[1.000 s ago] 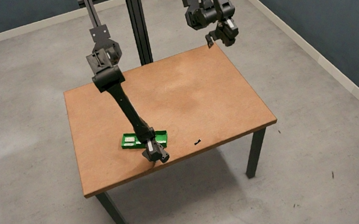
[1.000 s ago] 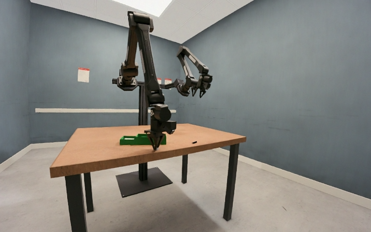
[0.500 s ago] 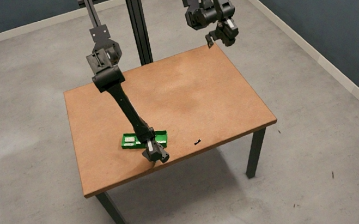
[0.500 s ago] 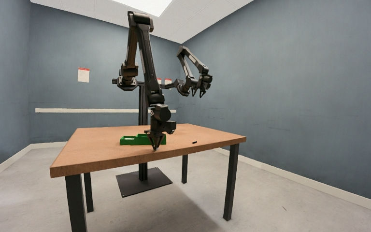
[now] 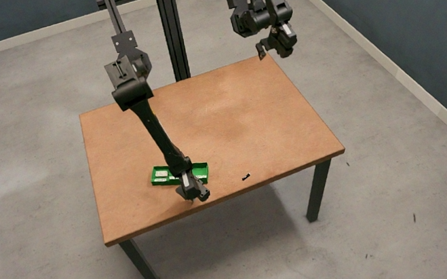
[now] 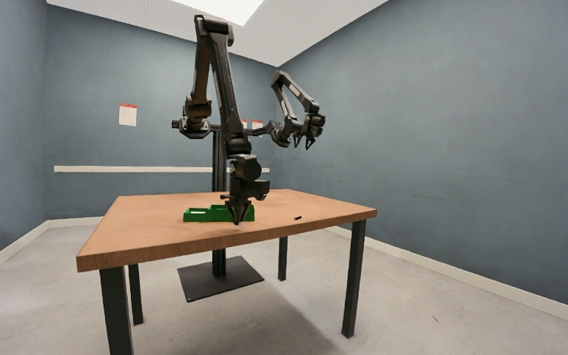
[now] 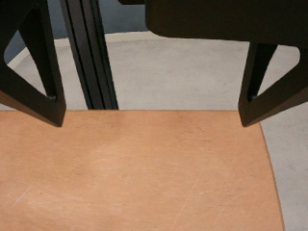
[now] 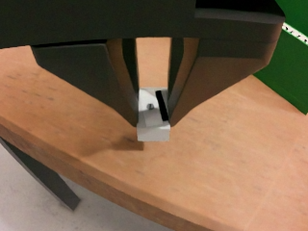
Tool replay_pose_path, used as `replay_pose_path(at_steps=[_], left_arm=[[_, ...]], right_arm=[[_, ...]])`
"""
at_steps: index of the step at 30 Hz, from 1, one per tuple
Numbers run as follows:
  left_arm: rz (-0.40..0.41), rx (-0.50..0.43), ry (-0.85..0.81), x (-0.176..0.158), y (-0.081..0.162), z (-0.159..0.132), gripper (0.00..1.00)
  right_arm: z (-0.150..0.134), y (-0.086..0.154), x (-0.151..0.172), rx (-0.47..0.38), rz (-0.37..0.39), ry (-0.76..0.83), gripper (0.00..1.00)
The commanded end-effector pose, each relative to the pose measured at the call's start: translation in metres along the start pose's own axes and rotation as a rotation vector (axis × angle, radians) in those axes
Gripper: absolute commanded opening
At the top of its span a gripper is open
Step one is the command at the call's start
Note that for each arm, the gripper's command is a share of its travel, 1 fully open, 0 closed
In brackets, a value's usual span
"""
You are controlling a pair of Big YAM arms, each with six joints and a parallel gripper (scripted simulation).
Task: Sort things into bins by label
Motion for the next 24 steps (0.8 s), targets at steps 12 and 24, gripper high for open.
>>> replay_pose_path(at_steps=[12, 24], left_arm=[[0.004, -0.048, 0.001, 0.001, 0.019, 0.018, 1.00], [0.004, -0.048, 0.001, 0.001, 0.019, 0.018, 1.00]], right_arm=[[0.004, 0.052, 0.005, -0.007, 0.007, -0.003, 0.10], [-0.005, 0.039, 0.006, 0.010, 0.005, -0.005, 0.10]])
Point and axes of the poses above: on each arm, the point where the finger pads meet when closed, its own y axis back along the fingers, its own x axis across the jaws, z = x × y, the point moved 3 cm from there along y, back along the fingers, and after that the axes turned 2 degrees about -y, right-handed, at the moved point
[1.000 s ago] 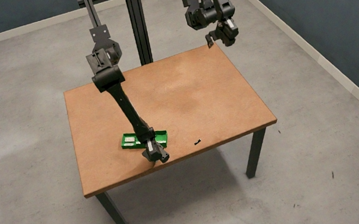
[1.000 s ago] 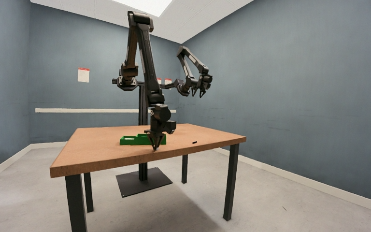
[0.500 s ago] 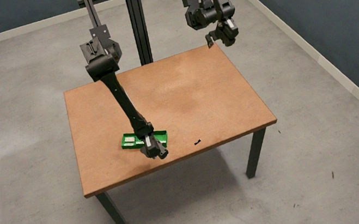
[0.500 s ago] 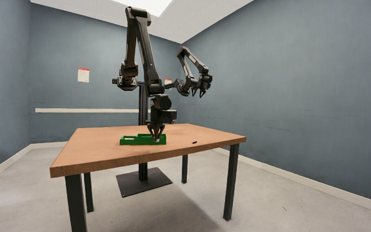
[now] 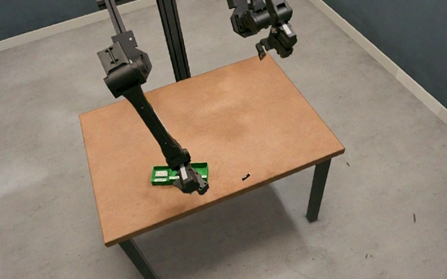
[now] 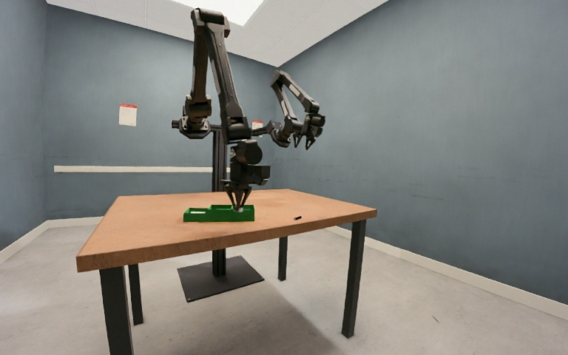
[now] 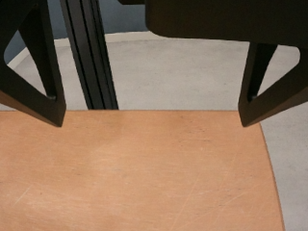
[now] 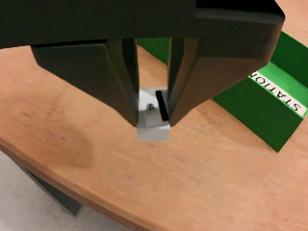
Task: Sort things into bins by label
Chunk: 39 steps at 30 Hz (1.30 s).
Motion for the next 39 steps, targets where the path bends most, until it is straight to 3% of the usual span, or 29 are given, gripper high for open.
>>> replay_pose_path(at_steps=[1, 39], left_arm=[[0.004, -0.048, 0.001, 0.001, 0.019, 0.018, 1.00], [0.004, -0.048, 0.001, 0.001, 0.019, 0.018, 1.00]], right_arm=[[0.006, 0.003, -0.002, -0.013, -0.006, -0.004, 0.10], [0.016, 0.010, 0.001, -0.024, -0.001, -0.009, 0.10]])
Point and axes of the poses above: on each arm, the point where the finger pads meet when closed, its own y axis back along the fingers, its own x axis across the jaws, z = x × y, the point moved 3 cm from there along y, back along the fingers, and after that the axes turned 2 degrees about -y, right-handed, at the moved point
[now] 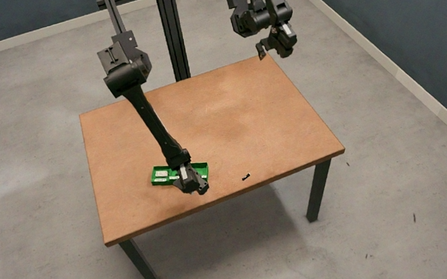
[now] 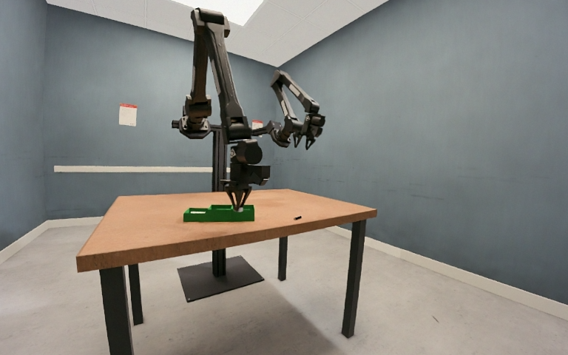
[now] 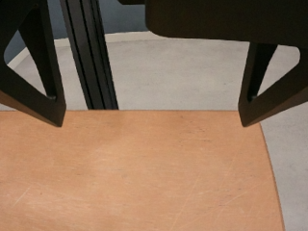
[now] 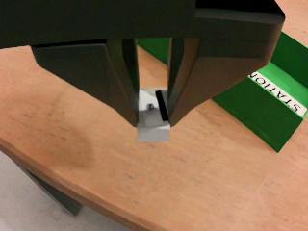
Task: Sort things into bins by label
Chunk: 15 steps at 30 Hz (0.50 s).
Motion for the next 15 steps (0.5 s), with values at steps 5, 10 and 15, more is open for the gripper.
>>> replay_pose_path(at_steps=[5, 10, 15], left_arm=[[0.004, -0.048, 0.001, 0.0009, 0.0185, 0.0183, 1.00], [0.004, -0.048, 0.001, 0.0009, 0.0185, 0.0183, 1.00], [0.004, -0.048, 0.001, 0.0009, 0.0185, 0.0183, 1.00]], right_arm=[[0.0080, 0.0039, -0.0018, -0.015, -0.004, -0.004, 0.10], [0.0083, 0.0040, -0.0017, -0.015, -0.004, -0.004, 0.10], [0.0085, 0.0041, -0.0017, -0.015, -0.004, -0.004, 0.10]])
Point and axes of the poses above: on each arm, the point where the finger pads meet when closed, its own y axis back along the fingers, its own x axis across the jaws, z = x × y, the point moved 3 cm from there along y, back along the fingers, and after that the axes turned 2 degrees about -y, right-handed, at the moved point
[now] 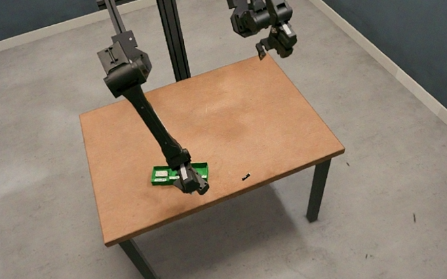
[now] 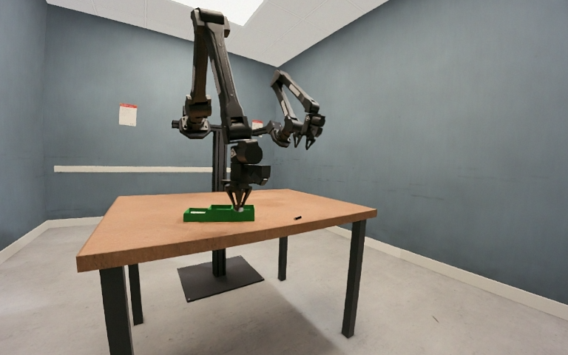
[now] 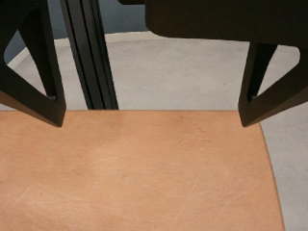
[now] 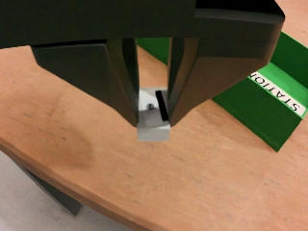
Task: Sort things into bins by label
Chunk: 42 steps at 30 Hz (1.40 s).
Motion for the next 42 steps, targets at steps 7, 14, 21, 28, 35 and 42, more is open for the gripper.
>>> replay_pose_path(at_steps=[7, 14, 21, 28, 35, 42], left_arm=[[0.004, -0.048, 0.001, 0.001, 0.019, 0.018, 1.00], [0.004, -0.048, 0.001, 0.001, 0.019, 0.018, 1.00], [0.004, -0.048, 0.001, 0.001, 0.019, 0.018, 1.00], [0.004, -0.048, 0.001, 0.001, 0.019, 0.018, 1.00], [0.004, -0.048, 0.001, 0.001, 0.019, 0.018, 1.00], [0.004, -0.048, 0.001, 0.001, 0.019, 0.018, 1.00]], right_arm=[[0.008, 0.004, -0.002, -0.015, -0.004, -0.003, 0.10], [0.008, 0.004, -0.002, -0.015, -0.004, -0.003, 0.10], [0.008, 0.004, -0.002, -0.015, -0.004, -0.003, 0.10], [0.009, 0.004, -0.002, -0.015, -0.004, -0.003, 0.10], [0.016, 0.007, 0.001, -0.022, 0.001, -0.006, 0.10], [0.006, 0.017, 0.002, -0.015, 0.003, -0.004, 0.10]])
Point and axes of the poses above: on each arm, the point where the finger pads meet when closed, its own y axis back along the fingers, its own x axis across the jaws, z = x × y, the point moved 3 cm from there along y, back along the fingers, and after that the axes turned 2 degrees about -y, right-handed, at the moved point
